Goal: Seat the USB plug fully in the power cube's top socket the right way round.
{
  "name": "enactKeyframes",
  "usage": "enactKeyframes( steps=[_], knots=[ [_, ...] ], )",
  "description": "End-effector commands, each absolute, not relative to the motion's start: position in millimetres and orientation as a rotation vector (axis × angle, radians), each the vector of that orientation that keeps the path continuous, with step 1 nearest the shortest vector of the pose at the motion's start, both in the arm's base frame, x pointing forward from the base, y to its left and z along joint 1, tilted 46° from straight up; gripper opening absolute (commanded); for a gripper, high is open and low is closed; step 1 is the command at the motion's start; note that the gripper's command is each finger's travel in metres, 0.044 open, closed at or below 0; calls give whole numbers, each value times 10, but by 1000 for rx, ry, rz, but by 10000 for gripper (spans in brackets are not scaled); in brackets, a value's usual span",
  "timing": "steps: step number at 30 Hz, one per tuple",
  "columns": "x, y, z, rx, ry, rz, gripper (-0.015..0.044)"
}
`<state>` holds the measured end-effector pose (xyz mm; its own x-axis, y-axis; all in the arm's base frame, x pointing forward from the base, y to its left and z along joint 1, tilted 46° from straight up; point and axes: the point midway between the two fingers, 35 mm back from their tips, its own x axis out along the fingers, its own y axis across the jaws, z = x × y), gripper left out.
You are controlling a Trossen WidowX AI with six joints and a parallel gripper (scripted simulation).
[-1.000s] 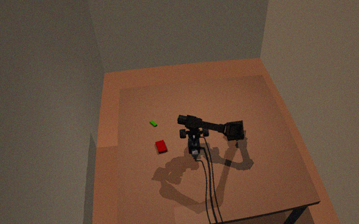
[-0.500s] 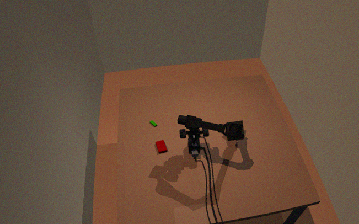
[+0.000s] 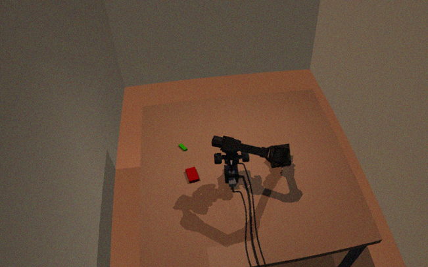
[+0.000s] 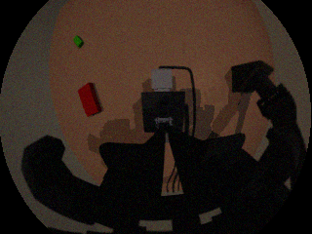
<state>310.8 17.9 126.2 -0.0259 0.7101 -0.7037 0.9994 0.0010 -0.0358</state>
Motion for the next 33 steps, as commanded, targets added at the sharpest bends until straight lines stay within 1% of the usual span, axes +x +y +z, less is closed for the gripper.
enactKeyframes(
  steps=[1, 33],
  knots=[
    [3114, 151, 1285, 1752, 1785, -760, 0],
    [3116, 27, 1408, 1745, 1787, -745, 0]
  ],
)
